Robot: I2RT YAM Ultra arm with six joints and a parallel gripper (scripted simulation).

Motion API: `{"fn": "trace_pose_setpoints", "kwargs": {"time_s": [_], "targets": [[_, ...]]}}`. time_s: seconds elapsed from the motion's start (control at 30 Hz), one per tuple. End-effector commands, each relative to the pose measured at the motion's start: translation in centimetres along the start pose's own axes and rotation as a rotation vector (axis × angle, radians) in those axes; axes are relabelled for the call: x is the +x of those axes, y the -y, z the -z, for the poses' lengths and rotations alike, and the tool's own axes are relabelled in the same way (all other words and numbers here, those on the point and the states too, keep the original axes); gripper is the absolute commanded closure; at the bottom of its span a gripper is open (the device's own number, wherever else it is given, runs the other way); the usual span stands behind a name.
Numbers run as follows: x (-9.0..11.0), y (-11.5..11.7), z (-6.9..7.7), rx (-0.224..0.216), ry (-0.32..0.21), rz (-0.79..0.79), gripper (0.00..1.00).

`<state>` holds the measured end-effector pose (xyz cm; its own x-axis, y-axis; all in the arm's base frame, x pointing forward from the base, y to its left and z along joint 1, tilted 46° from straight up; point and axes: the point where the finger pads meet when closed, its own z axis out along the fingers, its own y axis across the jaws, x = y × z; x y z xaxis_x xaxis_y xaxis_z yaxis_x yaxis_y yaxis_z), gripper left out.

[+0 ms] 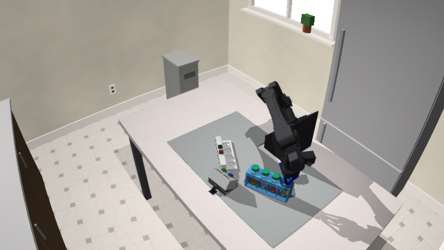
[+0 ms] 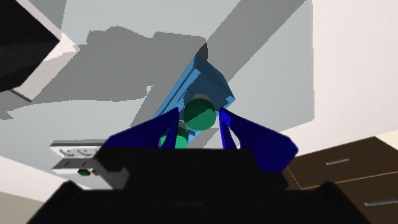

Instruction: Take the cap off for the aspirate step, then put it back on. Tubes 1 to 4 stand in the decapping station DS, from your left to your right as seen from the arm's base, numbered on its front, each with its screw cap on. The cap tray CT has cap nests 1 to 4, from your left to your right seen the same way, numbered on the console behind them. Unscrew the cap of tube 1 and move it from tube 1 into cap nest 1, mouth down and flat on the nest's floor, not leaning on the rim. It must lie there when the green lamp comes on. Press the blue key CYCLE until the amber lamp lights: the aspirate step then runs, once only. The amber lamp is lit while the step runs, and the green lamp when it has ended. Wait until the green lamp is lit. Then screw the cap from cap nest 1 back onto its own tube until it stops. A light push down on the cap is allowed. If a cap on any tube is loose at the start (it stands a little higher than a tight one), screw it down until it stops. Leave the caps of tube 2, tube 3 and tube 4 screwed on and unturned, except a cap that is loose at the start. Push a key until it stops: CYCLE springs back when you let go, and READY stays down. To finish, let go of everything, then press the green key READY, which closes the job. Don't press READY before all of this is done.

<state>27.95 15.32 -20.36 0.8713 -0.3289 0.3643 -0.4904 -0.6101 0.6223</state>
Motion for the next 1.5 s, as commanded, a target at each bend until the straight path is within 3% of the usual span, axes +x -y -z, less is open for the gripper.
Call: {"fn": "trace_pose_setpoints", "kwargs": {"time_s": [0.0, 0.27, 0.37, 0.47, 0.67, 0.8, 0.93, 1.03, 1.47], "targets": [[0.1, 0.24, 0.51, 0.014, -0.002, -0.254, 0.51], [0.1, 0.24, 0.51, 0.014, 0.001, -0.671, 0.51], [0.1, 0.24, 0.51, 0.014, 0.001, -0.671, 0.51], [0.11, 0.24, 0.51, 0.014, 0.003, -0.921, 0.51], [0.11, 0.24, 0.51, 0.014, 0.005, -1.171, 0.51], [0.11, 0.24, 0.51, 0.014, 0.006, -1.421, 0.51], [0.11, 0.24, 0.51, 0.014, 0.007, -1.504, 0.51], [0.11, 0.24, 0.51, 0.013, 0.009, -1.74, 0.51], [0.1, 0.25, 0.51, 0.011, 0.014, -2.338, 0.51]]}}
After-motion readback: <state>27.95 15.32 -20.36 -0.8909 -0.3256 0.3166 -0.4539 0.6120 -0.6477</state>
